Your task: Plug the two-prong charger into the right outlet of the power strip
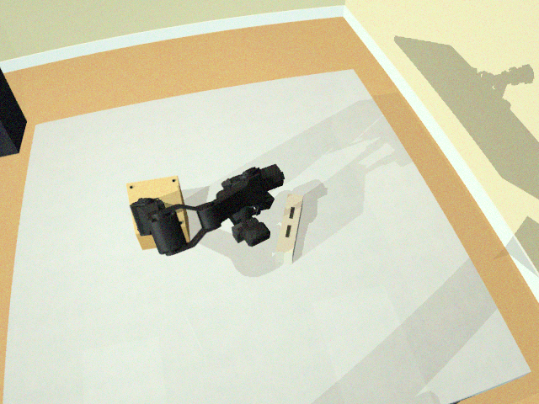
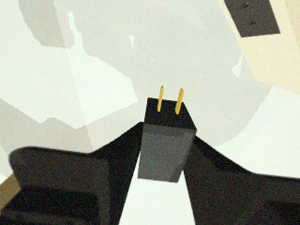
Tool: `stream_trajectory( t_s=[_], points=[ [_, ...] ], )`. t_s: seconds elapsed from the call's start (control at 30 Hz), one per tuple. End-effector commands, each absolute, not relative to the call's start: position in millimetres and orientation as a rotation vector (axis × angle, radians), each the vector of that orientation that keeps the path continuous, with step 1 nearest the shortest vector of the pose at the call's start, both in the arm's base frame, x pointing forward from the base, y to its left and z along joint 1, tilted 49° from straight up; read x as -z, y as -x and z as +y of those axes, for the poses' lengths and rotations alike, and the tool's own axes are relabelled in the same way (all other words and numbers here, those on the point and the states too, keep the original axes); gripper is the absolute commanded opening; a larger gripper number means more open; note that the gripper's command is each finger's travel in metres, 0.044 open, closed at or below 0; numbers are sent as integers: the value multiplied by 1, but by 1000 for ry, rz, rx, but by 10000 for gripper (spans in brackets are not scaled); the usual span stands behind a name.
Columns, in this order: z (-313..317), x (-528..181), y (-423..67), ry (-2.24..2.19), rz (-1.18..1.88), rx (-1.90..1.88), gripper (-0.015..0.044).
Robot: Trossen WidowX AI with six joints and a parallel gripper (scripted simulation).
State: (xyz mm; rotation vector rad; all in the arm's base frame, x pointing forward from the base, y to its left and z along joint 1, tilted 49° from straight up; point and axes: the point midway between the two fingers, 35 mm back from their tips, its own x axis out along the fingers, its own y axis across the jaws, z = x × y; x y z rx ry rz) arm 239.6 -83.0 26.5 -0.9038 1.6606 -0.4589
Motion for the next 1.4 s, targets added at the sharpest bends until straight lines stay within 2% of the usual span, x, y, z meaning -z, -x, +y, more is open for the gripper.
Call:
stream_trajectory(
  t_s=[0.0,1.37],
  points=[
    [-84,-22,-239,858,1648,498,0],
    [-92,7,-251,377,1394,909,0]
  ],
)
